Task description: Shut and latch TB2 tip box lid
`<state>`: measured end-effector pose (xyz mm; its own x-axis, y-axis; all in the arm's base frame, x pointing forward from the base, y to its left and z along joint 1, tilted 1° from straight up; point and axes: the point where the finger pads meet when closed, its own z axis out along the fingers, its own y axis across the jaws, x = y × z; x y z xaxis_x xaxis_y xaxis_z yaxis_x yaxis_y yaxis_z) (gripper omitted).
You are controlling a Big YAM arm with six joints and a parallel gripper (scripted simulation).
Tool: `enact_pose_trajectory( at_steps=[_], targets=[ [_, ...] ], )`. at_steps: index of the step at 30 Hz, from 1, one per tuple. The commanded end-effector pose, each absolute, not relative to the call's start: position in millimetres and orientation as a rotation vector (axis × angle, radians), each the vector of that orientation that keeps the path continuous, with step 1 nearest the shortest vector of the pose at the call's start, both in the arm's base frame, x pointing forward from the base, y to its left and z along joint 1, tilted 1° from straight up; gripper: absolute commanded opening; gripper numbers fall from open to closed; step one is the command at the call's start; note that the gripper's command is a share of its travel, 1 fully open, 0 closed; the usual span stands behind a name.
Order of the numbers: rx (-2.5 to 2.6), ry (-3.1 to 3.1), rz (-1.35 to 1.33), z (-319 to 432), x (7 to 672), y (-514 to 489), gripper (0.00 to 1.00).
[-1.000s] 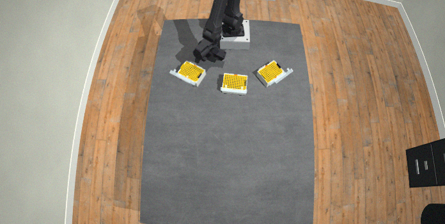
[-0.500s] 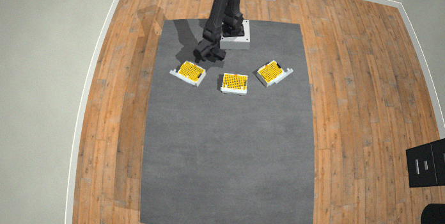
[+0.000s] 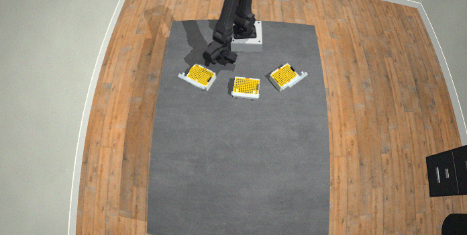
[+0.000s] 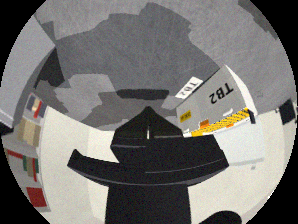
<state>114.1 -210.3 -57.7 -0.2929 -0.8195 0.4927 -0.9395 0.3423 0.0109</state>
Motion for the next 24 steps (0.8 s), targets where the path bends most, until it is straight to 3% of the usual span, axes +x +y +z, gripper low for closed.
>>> enact_pose_trajectory(
  at_steps=[1,24],
  targets=[
    [1.543,-2.198,0.426,-53,123,-218,0.00],
    [1.538,-2.202,0.476,66,133,-228,0.00]
  ],
)
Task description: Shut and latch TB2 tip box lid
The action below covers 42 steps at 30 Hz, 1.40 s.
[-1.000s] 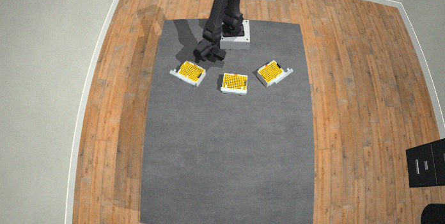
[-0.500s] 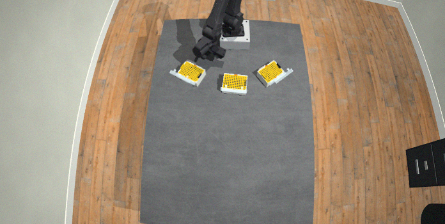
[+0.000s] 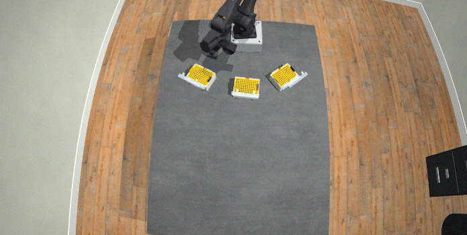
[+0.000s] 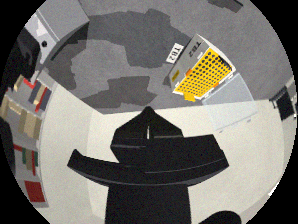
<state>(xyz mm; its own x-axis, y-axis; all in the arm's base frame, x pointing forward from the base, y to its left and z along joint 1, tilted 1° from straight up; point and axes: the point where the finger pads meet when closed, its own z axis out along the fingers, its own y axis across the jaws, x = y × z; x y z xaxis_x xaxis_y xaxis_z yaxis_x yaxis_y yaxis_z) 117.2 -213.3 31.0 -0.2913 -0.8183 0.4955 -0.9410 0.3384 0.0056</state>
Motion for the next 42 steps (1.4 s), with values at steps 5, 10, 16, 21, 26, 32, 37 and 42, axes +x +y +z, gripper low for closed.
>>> enact_pose_trajectory(
  at_steps=[5,10,16,21,26,32,37,42],
  targets=[
    [1.539,-2.202,0.479,93,132,-227,0.00],
    [1.538,-2.202,0.482,120,131,-227,0.00],
    [1.559,-2.187,0.374,91,115,-212,0.00],
    [1.539,-2.201,0.446,106,126,-221,0.00],
    [1.539,-2.201,0.446,106,126,-221,0.00],
    [1.539,-2.201,0.446,106,126,-221,0.00],
    [1.509,-2.324,0.391,113,142,-235,0.00],
    [1.492,-2.493,0.279,112,164,-247,0.00]
  ],
)
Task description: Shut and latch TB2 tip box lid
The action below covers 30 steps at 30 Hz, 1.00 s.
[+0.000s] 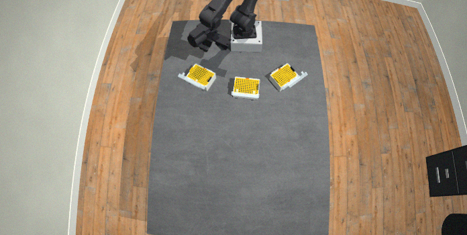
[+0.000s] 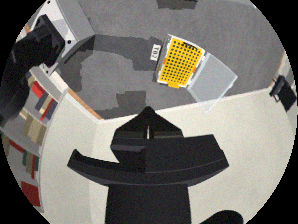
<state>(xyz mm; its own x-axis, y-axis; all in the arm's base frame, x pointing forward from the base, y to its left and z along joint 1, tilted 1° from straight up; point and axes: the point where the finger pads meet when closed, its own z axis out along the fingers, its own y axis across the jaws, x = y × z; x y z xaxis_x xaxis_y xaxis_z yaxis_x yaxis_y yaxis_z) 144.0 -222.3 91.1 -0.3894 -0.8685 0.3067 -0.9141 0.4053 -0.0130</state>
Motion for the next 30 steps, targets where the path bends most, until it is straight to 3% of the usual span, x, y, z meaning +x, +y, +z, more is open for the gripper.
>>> enact_pose_trajectory(
  at_steps=[1,12,30],
  targets=[
    [1.488,-2.526,0.255,111,169,-250,0.00],
    [1.430,-2.807,0.038,108,208,-271,0.00],
    [1.462,-2.791,0.036,106,287,-299,0.00]
  ],
)
